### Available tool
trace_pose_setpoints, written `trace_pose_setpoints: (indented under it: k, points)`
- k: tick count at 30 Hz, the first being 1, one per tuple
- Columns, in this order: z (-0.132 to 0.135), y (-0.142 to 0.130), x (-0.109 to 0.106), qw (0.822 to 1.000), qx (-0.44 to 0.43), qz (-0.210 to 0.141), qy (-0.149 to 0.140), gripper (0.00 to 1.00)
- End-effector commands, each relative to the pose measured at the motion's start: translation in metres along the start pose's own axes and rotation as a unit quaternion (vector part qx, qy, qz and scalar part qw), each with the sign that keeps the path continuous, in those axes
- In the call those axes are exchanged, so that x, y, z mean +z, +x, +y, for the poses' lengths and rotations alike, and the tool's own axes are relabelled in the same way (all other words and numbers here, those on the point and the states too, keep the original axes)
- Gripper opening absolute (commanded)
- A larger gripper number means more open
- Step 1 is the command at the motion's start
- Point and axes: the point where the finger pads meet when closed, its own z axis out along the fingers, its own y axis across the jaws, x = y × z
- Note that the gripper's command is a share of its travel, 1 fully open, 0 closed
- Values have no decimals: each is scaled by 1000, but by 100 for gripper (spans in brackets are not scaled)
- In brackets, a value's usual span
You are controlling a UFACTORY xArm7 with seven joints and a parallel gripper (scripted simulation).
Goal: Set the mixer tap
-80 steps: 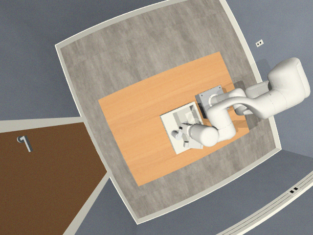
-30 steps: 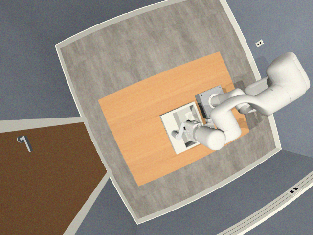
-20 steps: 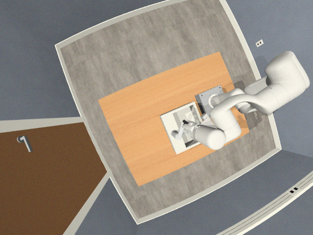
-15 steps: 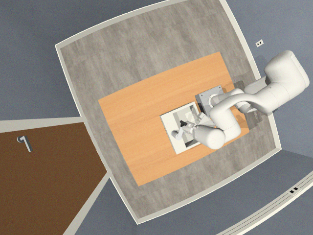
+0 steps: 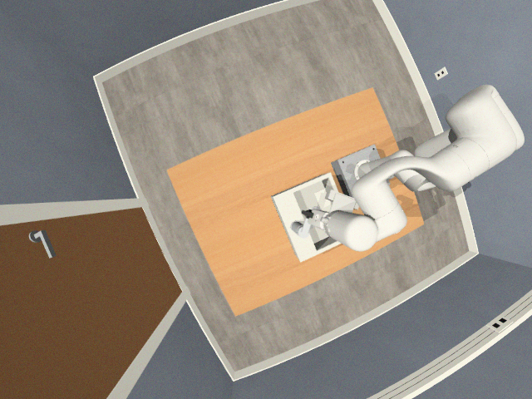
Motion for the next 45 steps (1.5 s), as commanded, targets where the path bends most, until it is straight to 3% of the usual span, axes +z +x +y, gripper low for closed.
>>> trace_pose_setpoints:
  k: [1, 28, 45]
  points:
    - [-1, -1, -2, 1000, -3, -2, 0, 64]
    - [-1, -1, 2, 1000, -14, -2, -1, 64]
    - [-1, -1, 26, 1000, -16, -2, -1, 64]
